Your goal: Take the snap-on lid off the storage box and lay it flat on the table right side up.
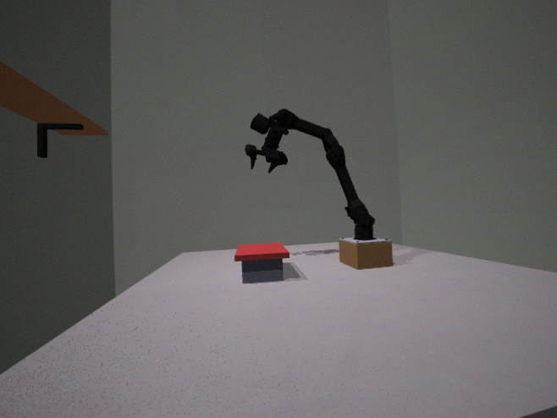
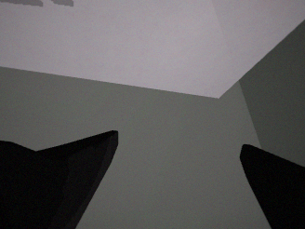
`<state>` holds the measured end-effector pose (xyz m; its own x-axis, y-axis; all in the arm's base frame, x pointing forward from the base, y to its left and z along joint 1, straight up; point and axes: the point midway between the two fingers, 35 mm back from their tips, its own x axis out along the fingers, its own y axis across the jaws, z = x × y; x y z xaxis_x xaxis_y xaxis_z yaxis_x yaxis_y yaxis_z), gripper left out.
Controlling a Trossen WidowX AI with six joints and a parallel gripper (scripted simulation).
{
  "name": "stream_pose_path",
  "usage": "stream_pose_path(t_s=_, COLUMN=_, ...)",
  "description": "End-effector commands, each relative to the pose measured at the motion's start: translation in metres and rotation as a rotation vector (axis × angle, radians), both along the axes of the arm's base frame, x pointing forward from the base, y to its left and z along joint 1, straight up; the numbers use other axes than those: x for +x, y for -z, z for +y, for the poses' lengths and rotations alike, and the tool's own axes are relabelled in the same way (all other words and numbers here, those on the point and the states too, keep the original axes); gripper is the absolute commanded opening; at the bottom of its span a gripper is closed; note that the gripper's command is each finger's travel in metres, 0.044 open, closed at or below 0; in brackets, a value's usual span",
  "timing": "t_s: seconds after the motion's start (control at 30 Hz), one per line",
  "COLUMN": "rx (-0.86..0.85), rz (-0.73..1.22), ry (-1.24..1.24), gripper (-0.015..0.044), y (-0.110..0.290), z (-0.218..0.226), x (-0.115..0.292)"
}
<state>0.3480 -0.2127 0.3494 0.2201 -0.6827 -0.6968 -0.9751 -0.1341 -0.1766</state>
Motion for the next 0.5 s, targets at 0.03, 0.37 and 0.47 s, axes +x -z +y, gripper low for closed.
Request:
stream_pose_path(t_s=0.03, rx=0.019, rz=-0.052, ry=0.036, gripper=0.0347, y=0.002, z=0.003, x=0.001)
stream_pose_path(t_s=0.37, rx=0.327, rz=-0.677, ry=0.511, gripper=0.0235, y=0.029, z=0.045, x=0.004)
stream_pose_path(t_s=0.47, rx=0.452, rz=-0.859, ry=0.675, gripper=0.0235, y=0.041, z=0.059, x=0.003)
